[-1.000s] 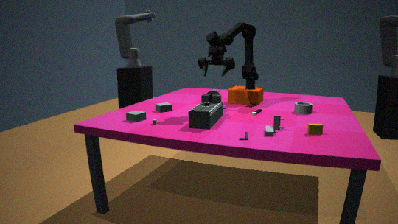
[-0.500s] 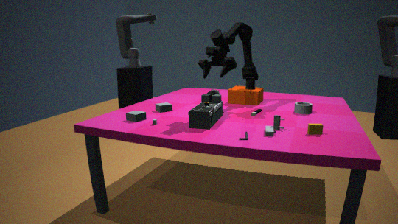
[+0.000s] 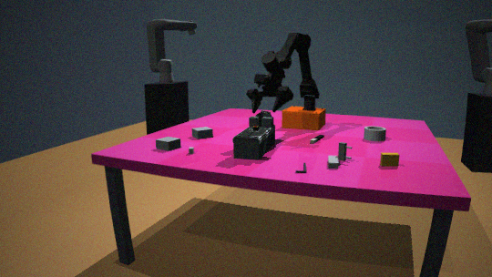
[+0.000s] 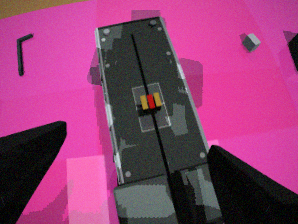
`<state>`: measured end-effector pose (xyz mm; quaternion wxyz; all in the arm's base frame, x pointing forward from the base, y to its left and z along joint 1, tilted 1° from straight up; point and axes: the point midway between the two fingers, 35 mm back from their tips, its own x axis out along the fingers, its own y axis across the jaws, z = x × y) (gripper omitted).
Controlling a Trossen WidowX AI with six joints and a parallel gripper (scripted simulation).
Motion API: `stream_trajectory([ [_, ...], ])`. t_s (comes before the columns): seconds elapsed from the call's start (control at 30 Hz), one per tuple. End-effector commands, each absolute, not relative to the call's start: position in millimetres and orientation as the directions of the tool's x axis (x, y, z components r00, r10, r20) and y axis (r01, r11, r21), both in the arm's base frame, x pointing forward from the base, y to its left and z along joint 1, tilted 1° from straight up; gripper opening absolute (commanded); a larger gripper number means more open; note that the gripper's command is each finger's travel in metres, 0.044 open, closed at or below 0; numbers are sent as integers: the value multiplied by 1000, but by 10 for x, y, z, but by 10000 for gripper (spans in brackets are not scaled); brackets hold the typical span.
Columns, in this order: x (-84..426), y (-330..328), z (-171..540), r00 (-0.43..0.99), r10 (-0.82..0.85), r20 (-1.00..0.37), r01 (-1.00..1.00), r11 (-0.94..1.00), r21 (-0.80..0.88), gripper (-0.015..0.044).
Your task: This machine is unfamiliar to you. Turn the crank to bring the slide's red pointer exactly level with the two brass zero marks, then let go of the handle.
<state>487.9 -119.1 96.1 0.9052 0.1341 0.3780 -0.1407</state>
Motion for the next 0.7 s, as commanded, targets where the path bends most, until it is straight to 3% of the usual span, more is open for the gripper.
stream_trajectory([
  [0.0,4896,-1199,1006,687,-160,-709,360,922,141,440],
  [0.53,4896,-1199,1006,687,-160,-709,360,922,141,440],
  [0.67,4896,-1199,1006,687,-160,-709,360,922,141,335],
])
